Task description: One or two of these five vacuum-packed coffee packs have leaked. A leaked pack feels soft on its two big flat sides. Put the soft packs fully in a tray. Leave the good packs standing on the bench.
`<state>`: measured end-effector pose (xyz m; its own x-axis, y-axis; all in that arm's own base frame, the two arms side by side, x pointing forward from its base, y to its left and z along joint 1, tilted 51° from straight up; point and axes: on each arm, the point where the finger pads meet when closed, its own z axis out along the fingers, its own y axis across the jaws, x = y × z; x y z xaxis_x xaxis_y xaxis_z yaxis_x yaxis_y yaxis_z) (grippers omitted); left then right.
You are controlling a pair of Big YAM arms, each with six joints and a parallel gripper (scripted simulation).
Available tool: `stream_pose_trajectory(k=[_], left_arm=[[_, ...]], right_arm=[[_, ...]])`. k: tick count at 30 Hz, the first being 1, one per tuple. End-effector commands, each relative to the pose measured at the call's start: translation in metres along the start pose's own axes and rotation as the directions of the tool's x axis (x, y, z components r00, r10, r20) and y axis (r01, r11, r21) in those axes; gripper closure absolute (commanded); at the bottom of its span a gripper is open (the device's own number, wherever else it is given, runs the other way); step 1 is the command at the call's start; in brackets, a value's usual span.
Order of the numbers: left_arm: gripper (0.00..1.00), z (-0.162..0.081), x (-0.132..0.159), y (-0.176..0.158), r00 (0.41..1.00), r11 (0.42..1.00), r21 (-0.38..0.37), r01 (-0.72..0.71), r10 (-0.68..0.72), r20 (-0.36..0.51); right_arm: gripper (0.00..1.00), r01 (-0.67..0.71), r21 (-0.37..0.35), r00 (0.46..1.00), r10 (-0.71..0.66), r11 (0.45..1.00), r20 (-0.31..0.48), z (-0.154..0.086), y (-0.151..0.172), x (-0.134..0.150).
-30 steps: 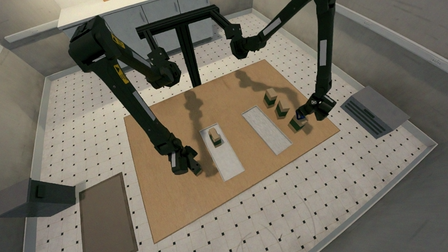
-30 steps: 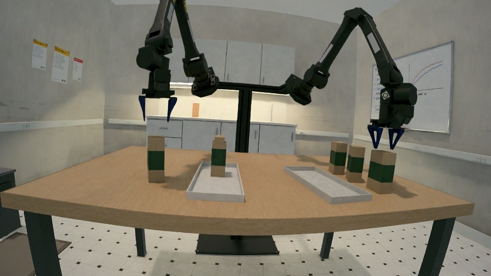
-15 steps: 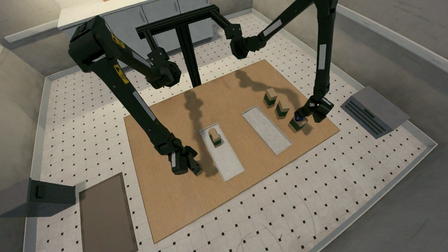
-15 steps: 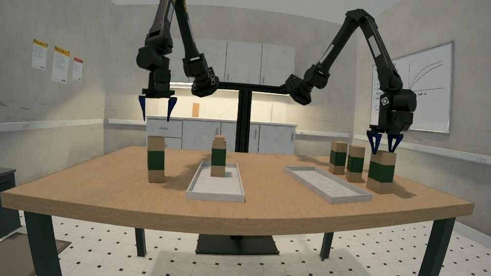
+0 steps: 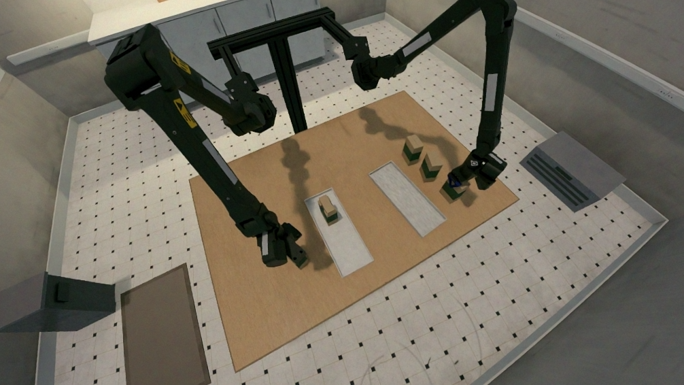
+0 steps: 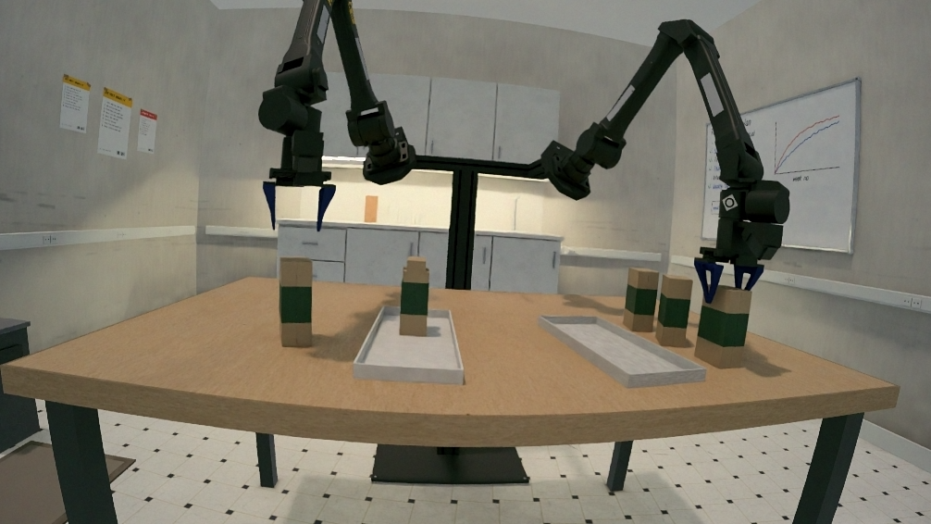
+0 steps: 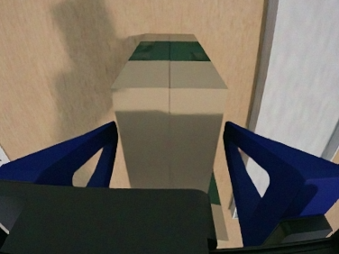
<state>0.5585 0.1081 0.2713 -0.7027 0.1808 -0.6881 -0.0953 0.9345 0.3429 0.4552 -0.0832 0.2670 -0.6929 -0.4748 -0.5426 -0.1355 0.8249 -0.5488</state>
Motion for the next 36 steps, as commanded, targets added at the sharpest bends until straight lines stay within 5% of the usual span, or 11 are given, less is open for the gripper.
stream_pose_trajectory(k=[1, 36], left_arm=[[0.21, 0.0030, -0.0206, 0.0108, 0.999, 1.000, -0.015, 0.003, -0.002, 0.036], [0.21, -0.0020, -0.0243, 0.0119, 0.999, 1.000, -0.016, 0.005, -0.004, 0.046]], right_arm=[[0.21, -0.008, 0.014, 1.000, 0.008, 1.000, 0.022, -0.0078, -0.0079, -0.0089], [0.21, -0.008, 0.014, 1.000, 0.008, 1.000, 0.022, -0.0078, -0.0079, -0.0089]])
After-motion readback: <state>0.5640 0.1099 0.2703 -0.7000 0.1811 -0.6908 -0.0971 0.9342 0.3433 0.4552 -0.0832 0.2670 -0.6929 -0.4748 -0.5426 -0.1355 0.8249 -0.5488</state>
